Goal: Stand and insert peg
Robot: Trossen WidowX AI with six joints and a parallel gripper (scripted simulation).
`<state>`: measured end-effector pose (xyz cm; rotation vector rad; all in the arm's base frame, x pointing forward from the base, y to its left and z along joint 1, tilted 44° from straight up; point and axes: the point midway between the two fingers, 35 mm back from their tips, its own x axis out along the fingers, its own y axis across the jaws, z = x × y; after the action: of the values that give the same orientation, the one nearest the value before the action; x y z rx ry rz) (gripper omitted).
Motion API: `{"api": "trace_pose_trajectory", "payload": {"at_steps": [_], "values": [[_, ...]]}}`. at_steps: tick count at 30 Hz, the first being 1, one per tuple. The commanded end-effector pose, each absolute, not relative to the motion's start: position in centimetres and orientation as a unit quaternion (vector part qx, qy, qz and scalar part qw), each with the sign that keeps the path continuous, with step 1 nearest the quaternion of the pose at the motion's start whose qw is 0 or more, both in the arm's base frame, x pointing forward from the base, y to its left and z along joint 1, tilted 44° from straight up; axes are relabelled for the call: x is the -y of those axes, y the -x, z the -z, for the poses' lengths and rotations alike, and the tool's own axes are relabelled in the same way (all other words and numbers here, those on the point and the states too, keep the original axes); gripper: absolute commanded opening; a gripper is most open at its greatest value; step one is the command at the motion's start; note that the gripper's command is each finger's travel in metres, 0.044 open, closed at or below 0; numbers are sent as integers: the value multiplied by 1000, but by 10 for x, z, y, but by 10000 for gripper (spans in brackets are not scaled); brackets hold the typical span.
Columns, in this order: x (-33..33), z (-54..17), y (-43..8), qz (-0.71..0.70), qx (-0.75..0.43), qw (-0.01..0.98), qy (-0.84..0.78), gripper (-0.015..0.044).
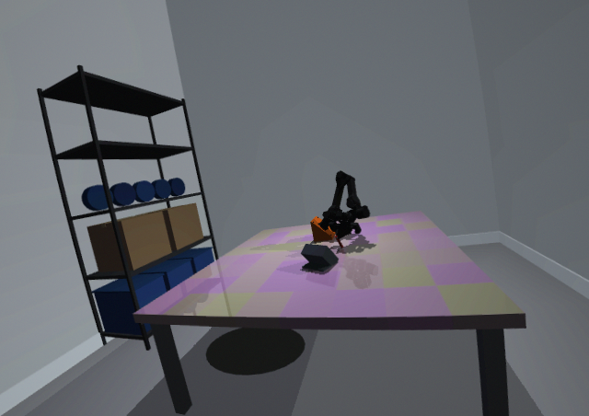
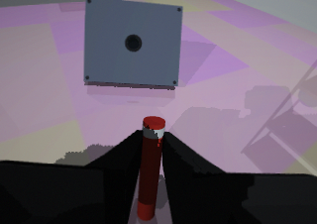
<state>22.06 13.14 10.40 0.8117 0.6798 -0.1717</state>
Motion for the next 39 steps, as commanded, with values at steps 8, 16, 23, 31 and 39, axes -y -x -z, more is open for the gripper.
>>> {"api": "trace_pose_trajectory", "payload": {"at_steps": [8, 16, 23, 31, 39], "values": [[-133, -106, -214, 102, -283, 873, -384, 50], [-134, -107, -209, 115, -253, 882, -381, 50], [-136, -107, -205, 127, -226, 889, -377, 50], [-138, -108, -200, 140, -195, 896, -373, 50], [-138, -107, -199, 138, -201, 895, -373, 50]]}}
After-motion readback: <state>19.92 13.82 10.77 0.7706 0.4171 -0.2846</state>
